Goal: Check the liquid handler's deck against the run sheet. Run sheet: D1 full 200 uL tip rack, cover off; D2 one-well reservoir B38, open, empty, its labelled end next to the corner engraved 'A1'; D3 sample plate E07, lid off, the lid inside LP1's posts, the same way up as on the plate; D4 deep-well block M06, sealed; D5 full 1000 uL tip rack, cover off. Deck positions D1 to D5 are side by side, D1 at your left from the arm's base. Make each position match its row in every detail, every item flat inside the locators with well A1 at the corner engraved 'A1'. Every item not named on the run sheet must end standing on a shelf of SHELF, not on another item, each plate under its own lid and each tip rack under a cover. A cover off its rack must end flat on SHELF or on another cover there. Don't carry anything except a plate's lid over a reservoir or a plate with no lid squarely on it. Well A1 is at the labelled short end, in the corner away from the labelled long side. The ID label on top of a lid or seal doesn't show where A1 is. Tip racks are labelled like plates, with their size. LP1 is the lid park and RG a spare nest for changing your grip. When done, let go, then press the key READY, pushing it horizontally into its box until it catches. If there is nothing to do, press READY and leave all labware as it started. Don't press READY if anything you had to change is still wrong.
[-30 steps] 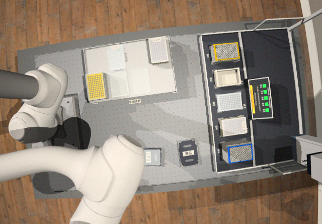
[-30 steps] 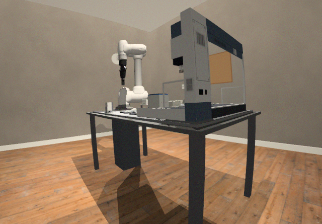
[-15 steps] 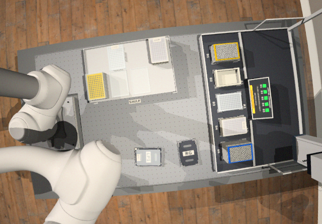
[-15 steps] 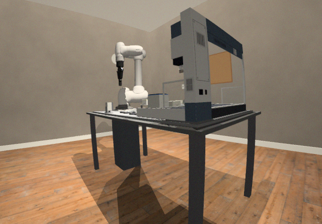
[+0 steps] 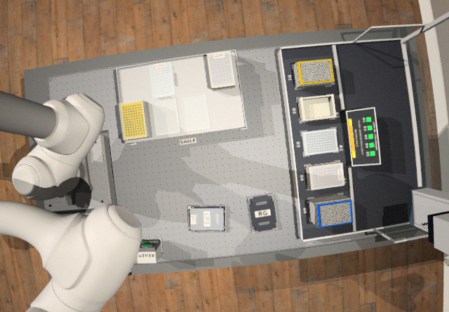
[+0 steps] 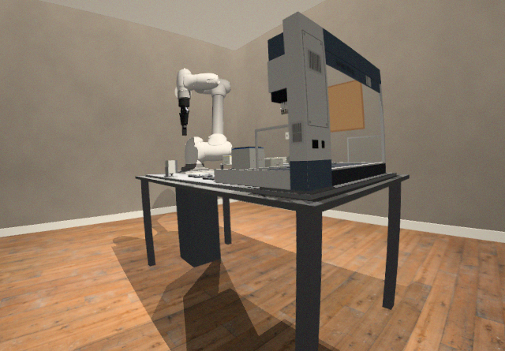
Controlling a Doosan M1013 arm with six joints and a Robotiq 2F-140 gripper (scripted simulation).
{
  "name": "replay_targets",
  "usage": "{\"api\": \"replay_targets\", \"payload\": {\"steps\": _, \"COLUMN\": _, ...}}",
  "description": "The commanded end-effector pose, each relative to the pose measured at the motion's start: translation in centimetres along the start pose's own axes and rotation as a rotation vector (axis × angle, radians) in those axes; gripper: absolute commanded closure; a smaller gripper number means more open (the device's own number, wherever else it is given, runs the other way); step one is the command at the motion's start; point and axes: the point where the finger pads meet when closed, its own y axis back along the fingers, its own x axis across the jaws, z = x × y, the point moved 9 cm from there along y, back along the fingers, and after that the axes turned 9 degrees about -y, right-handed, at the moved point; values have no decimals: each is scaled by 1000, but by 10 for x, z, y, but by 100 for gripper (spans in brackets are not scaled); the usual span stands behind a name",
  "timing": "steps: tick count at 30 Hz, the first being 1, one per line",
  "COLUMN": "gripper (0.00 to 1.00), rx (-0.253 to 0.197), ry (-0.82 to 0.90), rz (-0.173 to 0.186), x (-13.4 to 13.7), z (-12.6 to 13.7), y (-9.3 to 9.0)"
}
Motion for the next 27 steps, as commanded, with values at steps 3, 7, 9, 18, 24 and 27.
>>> {"api": "replay_targets", "payload": {"steps": 3, "gripper": 90, "rx": 0, "ry": 0, "rz": -1, "x": 5, "z": -1, "y": -3}}
{"api": "replay_targets", "payload": {"steps": 7, "gripper": 90, "rx": 0, "ry": 0, "rz": -1, "x": 5, "z": -1, "y": -9}}
{"api": "replay_targets", "payload": {"steps": 9, "gripper": 90, "rx": 0, "ry": 0, "rz": -1, "x": 5, "z": -1, "y": -13}}
{"api": "replay_targets", "payload": {"steps": 18, "gripper": 90, "rx": 0, "ry": 0, "rz": -1, "x": 5, "z": -1, "y": -24}}
{"api": "replay_targets", "payload": {"steps": 24, "gripper": 90, "rx": 0, "ry": 0, "rz": -1, "x": 5, "z": -1, "y": -34}}
{"api": "replay_targets", "payload": {"steps": 27, "gripper": 90, "rx": 0, "ry": 0, "rz": -1, "x": 5, "z": -1, "y": -39}}
